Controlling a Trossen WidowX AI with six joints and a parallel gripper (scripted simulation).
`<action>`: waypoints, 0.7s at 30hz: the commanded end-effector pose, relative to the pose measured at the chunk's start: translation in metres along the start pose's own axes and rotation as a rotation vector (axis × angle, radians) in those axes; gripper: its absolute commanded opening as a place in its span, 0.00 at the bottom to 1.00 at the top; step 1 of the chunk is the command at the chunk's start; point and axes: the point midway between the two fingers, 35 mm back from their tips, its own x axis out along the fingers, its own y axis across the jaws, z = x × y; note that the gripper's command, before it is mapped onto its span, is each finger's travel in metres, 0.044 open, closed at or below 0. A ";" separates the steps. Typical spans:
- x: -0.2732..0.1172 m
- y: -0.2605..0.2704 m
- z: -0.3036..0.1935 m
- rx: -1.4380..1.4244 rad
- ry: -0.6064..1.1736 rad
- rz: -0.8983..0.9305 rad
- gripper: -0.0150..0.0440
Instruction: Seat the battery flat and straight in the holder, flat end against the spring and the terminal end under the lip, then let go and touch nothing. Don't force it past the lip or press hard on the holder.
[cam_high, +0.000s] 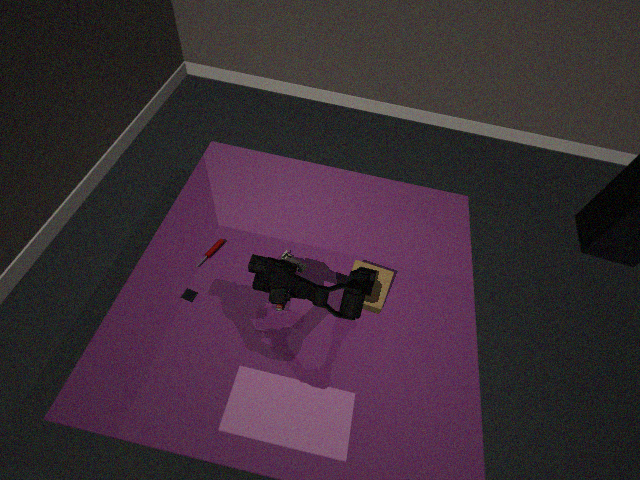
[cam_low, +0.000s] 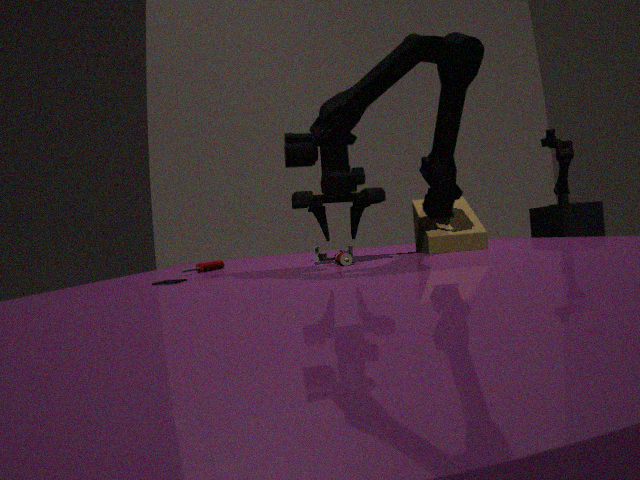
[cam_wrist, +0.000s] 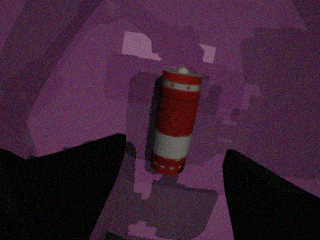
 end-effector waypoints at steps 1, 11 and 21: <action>0.006 0.000 0.000 0.006 -0.007 0.007 0.67; 0.022 0.000 0.000 0.008 -0.007 0.008 0.67; 0.038 0.001 0.000 0.006 -0.008 0.007 0.67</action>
